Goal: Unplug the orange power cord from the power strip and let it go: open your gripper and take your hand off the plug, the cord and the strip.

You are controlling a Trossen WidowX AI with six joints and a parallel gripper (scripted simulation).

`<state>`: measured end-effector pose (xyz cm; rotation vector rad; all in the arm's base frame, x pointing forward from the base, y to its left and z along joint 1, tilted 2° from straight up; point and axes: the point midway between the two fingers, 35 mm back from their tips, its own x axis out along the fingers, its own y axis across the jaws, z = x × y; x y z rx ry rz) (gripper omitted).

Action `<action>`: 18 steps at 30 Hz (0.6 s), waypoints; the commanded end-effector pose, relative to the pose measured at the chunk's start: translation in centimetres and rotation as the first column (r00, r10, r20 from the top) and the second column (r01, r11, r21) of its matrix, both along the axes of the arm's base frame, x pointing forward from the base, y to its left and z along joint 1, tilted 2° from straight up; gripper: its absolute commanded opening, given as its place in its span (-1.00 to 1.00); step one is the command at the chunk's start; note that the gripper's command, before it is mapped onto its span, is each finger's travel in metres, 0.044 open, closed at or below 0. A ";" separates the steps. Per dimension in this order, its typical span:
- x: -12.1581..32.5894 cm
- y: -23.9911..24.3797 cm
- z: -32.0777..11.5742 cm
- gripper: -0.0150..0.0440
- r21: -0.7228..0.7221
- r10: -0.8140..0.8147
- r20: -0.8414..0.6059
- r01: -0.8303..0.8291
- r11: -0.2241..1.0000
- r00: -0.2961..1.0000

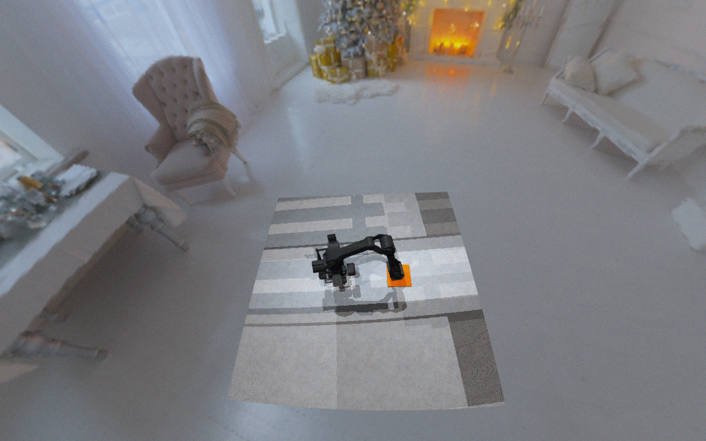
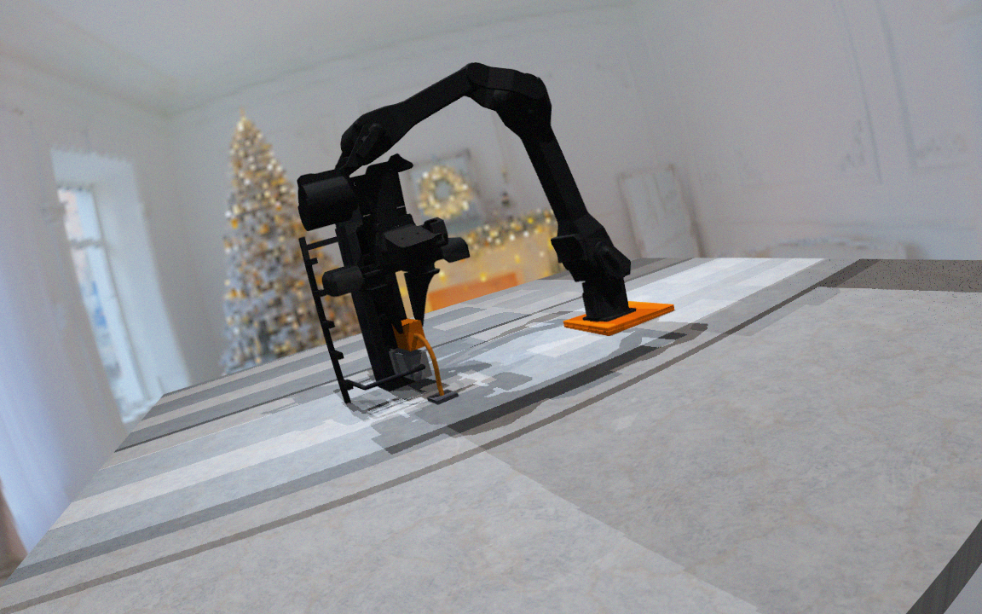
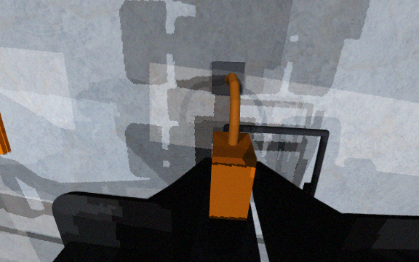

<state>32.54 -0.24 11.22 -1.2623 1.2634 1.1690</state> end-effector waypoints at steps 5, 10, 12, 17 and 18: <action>-0.2 2.9 0.0 -0.31 0.063 0.037 -0.002 -0.037 0.997 0.999; -0.2 2.4 0.0 0.13 0.063 0.038 -0.002 -0.038 0.997 0.999; -0.2 2.4 0.0 0.31 0.063 0.038 -0.002 -0.038 0.997 0.999; -0.2 2.7 0.0 0.75 0.064 0.038 -0.002 -0.038 0.997 0.999; -0.2 3.1 0.1 0.84 0.064 0.038 -0.002 -0.038 0.997 0.999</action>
